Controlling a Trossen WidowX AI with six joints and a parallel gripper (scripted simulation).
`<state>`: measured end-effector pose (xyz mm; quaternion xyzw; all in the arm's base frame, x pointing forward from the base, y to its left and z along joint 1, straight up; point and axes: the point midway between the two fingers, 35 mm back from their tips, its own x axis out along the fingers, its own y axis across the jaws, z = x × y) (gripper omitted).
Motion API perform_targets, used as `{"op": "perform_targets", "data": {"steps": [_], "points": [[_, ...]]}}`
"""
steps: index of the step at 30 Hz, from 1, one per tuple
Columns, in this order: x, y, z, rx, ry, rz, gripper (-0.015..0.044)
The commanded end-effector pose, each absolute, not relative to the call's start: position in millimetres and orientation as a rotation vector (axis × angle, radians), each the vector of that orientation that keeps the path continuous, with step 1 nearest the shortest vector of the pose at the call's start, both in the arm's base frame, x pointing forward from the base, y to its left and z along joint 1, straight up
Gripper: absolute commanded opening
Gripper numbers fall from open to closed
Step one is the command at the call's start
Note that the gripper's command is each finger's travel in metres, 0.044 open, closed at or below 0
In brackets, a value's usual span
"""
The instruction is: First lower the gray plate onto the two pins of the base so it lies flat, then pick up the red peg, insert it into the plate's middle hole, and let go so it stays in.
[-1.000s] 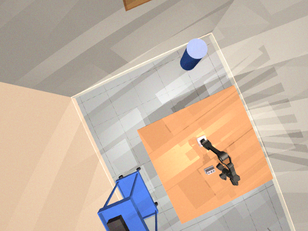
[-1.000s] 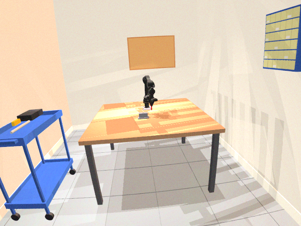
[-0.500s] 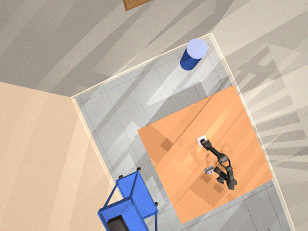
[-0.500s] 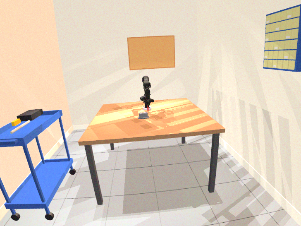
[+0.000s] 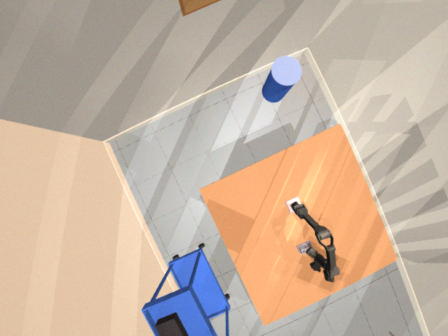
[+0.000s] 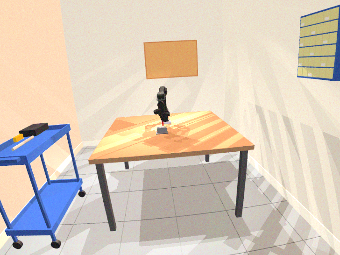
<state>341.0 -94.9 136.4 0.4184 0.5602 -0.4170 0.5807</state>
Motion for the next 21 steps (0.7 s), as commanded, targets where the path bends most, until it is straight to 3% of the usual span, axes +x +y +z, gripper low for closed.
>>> {"op": "perform_targets", "data": {"steps": [1,21], "points": [[343.6,-109.0,137.6,0.983,1.307,-0.969,0.0],[344.0,-108.1,137.8,0.984,1.307,-0.969,0.0]]}}
